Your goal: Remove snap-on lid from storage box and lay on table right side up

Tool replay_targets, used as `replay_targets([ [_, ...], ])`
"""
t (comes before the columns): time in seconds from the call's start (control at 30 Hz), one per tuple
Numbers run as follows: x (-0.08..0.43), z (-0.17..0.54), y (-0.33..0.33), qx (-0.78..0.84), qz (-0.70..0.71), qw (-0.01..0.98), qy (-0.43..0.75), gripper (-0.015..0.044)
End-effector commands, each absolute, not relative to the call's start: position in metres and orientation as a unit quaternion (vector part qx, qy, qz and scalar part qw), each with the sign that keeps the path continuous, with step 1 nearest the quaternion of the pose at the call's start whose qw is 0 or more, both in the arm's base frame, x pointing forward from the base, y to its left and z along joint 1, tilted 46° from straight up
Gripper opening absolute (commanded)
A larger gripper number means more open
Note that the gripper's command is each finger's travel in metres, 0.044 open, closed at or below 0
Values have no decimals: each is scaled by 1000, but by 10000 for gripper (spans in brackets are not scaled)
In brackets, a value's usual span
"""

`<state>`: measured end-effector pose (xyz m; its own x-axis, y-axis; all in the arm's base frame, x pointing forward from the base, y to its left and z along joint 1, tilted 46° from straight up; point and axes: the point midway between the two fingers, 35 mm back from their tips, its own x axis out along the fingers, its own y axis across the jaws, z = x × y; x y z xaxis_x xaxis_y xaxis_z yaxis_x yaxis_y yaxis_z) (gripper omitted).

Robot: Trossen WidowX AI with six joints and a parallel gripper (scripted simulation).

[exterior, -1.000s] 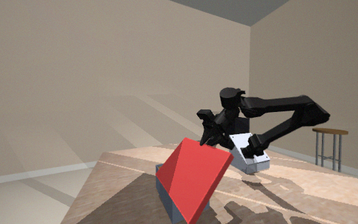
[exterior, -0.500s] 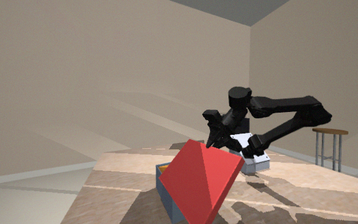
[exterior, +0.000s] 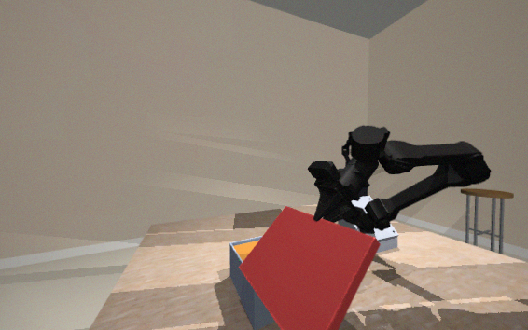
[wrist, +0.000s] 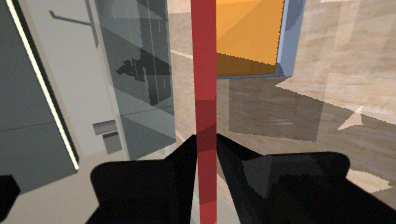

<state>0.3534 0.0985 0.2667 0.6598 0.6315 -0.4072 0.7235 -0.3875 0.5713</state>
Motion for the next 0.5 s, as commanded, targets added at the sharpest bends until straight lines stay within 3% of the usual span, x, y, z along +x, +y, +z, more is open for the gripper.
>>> replay_targets([
  [0.0, 351, 278, 102, 834, -59, 376, 400, 0],
  [0.47, 341, 298, 119, 834, -59, 375, 400, 0],
])
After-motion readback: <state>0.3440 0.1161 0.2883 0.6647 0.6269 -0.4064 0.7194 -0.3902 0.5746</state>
